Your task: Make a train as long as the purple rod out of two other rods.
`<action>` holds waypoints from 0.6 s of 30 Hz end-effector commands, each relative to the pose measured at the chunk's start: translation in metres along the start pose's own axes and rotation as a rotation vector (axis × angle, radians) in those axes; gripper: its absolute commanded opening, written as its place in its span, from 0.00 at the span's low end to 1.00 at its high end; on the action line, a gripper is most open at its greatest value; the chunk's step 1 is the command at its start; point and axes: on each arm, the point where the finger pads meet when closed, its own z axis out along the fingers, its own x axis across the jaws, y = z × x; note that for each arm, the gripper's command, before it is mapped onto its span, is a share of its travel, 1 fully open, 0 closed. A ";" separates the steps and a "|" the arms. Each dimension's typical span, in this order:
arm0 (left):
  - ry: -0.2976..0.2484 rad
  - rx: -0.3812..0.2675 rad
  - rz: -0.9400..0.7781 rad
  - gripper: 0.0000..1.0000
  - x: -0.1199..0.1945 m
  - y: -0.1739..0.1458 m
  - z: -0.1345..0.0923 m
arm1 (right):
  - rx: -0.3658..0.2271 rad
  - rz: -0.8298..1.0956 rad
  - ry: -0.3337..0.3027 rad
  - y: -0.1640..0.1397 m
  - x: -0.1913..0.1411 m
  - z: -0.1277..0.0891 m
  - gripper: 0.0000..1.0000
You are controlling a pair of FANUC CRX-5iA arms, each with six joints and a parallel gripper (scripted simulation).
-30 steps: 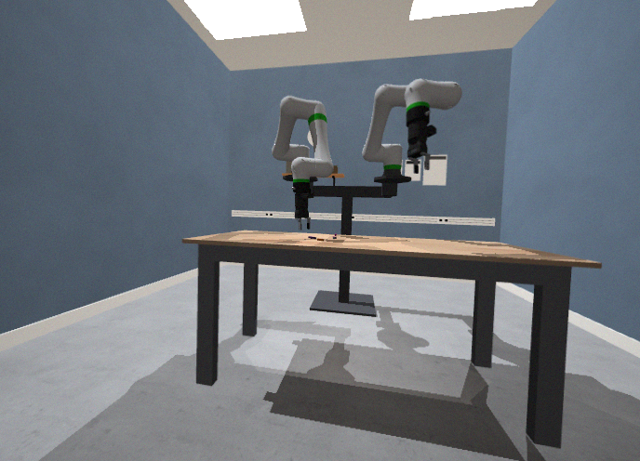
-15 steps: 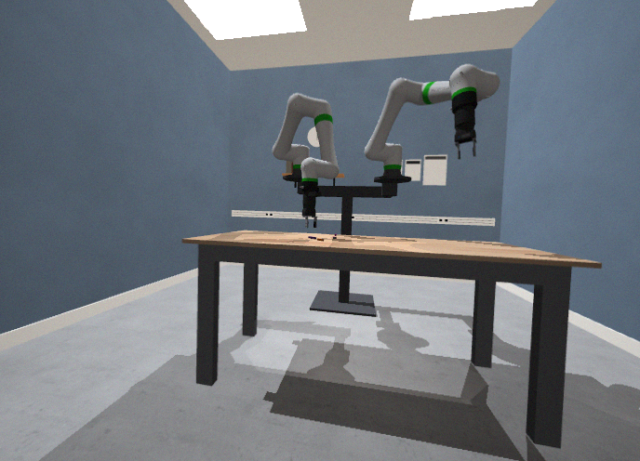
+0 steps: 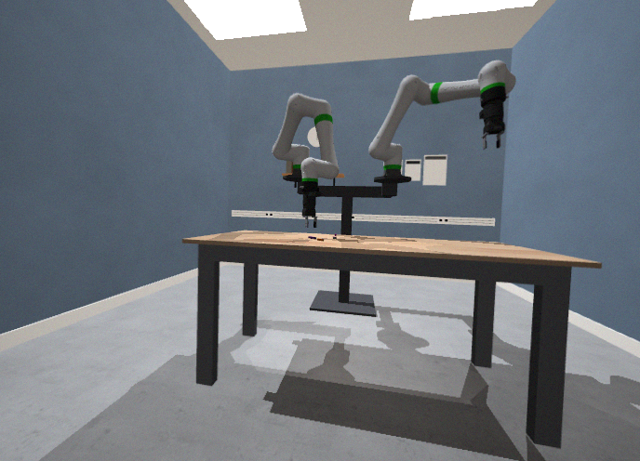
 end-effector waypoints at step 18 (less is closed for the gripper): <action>0.012 0.051 -0.747 1.00 0.125 -0.260 -0.121 | 0.002 0.000 0.001 -0.001 0.000 -0.001 1.00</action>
